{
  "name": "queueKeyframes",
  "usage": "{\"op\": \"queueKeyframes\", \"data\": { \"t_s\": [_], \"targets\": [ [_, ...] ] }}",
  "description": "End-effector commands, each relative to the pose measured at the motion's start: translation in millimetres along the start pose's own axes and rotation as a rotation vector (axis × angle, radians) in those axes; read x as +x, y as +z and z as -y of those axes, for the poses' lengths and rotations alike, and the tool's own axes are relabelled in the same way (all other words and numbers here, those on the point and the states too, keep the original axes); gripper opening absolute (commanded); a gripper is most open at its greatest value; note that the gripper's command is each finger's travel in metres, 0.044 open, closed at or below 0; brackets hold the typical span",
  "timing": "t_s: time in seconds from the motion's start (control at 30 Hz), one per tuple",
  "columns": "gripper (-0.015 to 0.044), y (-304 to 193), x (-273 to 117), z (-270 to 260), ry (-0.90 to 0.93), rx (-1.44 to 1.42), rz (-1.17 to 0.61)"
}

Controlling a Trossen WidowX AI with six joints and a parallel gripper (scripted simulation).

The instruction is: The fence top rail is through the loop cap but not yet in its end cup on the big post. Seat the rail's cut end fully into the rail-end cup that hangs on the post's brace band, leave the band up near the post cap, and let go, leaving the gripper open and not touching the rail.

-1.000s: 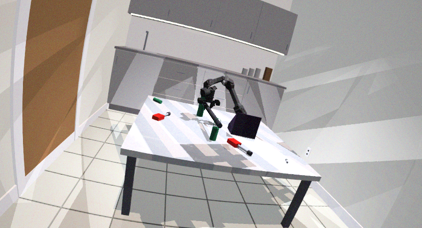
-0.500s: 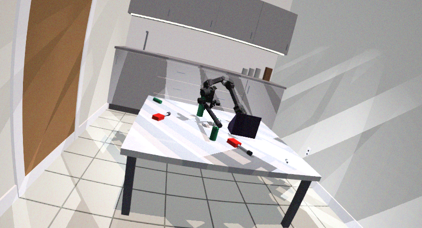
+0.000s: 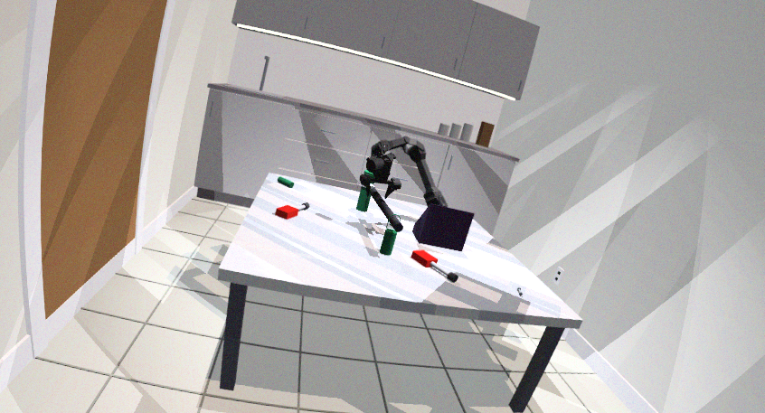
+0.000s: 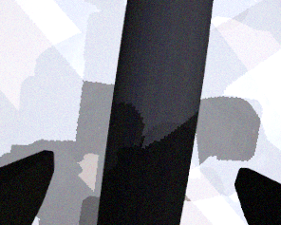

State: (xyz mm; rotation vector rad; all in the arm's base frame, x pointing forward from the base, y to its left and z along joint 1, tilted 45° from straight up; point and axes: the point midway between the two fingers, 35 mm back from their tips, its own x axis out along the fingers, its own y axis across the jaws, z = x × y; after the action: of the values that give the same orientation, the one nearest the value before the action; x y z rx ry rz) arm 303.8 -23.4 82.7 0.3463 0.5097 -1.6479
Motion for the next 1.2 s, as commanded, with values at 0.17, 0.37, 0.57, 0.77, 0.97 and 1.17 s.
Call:
{"op": "queueKeyframes", "data": {
  "t_s": [0.17, 0.37, 0.57, 0.77, 0.97, 1.17],
  "targets": [
    [0.044, -16, -29, 2, 0.037, -0.03, -0.013],
    [0.044, -15, -62, 7, 0.134, -0.045, -0.063],
    [0.044, -15, -65, 7, 0.14, -0.045, -0.067],
    [0.044, -15, -65, 7, 0.14, -0.045, -0.067],
    [0.044, -15, -65, 7, 0.14, -0.045, -0.067],
    [0.044, -15, -65, 7, 0.14, -0.045, -0.067]
  ]
}}
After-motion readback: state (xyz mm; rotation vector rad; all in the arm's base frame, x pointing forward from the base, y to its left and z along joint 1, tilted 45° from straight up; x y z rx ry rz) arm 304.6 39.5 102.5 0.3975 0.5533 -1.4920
